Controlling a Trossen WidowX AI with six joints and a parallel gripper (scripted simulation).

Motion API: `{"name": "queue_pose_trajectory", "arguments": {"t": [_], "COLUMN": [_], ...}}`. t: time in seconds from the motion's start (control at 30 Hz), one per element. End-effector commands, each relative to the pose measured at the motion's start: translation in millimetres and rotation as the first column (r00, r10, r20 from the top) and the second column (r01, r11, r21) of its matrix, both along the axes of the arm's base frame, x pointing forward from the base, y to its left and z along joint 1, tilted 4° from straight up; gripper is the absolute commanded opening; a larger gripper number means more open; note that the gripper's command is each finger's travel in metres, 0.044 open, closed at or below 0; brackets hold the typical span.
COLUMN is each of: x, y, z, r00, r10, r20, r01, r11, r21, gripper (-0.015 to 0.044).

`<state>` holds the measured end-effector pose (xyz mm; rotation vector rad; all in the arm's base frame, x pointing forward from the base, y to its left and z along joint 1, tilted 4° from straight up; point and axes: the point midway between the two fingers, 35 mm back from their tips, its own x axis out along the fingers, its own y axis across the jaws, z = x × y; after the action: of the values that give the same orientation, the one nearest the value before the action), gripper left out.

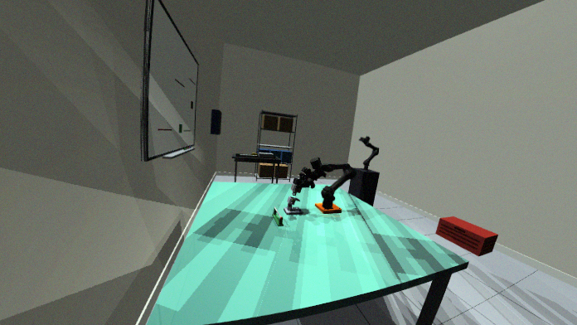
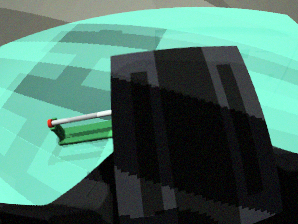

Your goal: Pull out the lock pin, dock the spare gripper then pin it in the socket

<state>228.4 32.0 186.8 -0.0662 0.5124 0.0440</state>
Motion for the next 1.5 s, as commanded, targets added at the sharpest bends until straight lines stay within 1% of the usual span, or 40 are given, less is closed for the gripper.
{"name": "queue_pose_trajectory", "arguments": {"t": [0.0, 1.1, 1.47], "x": [4, 19, 16], "y": [0, -1, -2], "z": [-1, -47, -47], "r00": [1.000, 1.000, 1.000], "r10": [0.001, 0.002, -0.001], "r20": [0.017, 0.018, 0.009], "r01": [-0.001, -0.002, 0.001], "r11": [1.000, 1.000, 1.000], "r21": [0.004, 0.002, 0.002], "gripper": [0.0000, 0.0000, 0.0000]}}
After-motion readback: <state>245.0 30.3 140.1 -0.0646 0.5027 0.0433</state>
